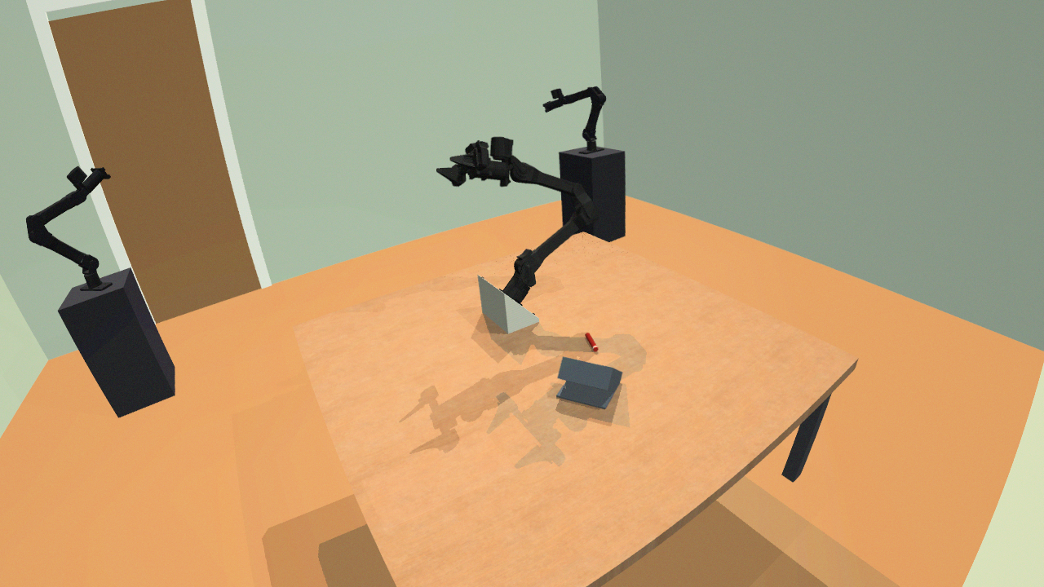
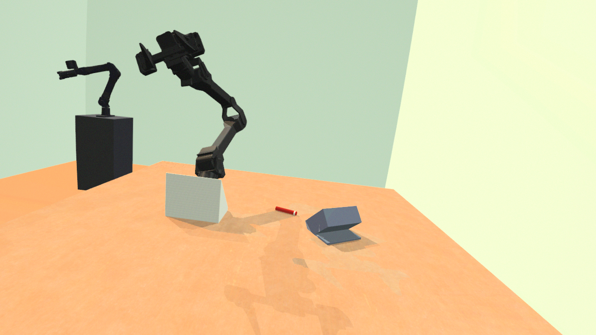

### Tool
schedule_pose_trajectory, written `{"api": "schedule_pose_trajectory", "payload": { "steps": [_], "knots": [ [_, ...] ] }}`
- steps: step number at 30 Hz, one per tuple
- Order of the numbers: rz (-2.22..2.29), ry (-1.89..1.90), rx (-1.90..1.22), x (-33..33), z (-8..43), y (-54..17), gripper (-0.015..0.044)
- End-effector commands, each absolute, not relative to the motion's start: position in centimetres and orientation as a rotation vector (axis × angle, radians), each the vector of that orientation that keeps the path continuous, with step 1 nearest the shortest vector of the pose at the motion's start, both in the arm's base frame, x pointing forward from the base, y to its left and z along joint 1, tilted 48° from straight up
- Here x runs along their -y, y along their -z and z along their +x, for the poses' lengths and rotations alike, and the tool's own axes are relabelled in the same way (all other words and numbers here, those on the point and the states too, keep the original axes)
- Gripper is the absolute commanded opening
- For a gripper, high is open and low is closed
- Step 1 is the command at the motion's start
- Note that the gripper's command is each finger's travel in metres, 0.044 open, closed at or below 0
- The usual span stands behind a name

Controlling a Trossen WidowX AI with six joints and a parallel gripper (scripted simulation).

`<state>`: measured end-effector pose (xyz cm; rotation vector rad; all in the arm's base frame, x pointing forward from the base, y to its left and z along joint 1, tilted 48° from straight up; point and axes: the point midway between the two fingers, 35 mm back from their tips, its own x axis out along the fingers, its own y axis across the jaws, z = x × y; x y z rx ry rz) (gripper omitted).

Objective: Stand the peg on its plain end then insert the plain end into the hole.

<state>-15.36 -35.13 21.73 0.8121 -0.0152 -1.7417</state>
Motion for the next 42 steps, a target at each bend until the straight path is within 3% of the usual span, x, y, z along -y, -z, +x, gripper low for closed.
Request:
{"api": "schedule_pose_trajectory", "payload": {
  "steps": [1, 20, 42],
  "knots": [
    [0.846, 1.642, -0.046, 36.3, -12.2, -20.8, 0.044],
    [1.016, 1.09, -0.393, 35.9, 6.1, -15.8, 0.044],
    [1.1, 0.49, -0.844, 24.5, 22.7, -11.8, 0.044]
  ]
}}
